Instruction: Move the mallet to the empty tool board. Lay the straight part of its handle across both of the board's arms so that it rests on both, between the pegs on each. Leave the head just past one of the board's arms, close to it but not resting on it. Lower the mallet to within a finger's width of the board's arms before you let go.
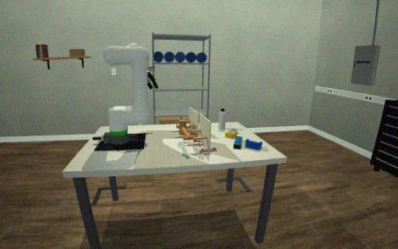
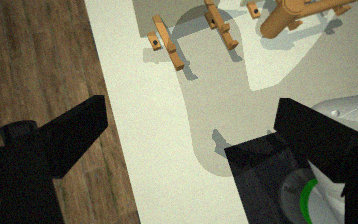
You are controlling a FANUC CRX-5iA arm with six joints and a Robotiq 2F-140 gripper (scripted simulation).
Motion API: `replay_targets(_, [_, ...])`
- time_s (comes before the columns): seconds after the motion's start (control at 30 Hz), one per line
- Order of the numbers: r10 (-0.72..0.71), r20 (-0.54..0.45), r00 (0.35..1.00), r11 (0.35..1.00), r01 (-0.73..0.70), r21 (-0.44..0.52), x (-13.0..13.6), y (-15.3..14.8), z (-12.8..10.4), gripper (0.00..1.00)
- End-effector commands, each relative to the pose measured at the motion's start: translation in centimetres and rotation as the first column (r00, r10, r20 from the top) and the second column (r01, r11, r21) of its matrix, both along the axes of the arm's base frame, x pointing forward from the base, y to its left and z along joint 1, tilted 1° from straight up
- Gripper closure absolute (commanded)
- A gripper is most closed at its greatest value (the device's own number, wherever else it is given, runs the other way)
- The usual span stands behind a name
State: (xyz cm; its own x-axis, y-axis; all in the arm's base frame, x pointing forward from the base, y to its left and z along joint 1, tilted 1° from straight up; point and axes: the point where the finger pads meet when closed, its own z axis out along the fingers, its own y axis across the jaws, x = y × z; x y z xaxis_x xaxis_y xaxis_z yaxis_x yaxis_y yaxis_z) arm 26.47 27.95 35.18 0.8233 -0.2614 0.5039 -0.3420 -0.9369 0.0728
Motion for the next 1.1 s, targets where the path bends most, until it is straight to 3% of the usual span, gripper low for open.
replay_targets(0.0, [0.000,0.001,1.000,1.000,0.000,0.001,0.0,0.0,0.1,0.00])
replay_targets(0.67, [-0.008,-0.003,1.000,1.000,0.008,0.002,0.3,-0.2,-0.1,0.00])
replay_targets(1.07, [-0.202,-0.096,0.975,0.979,0.205,0.017,5.7,-4.8,-3.1,0.00])
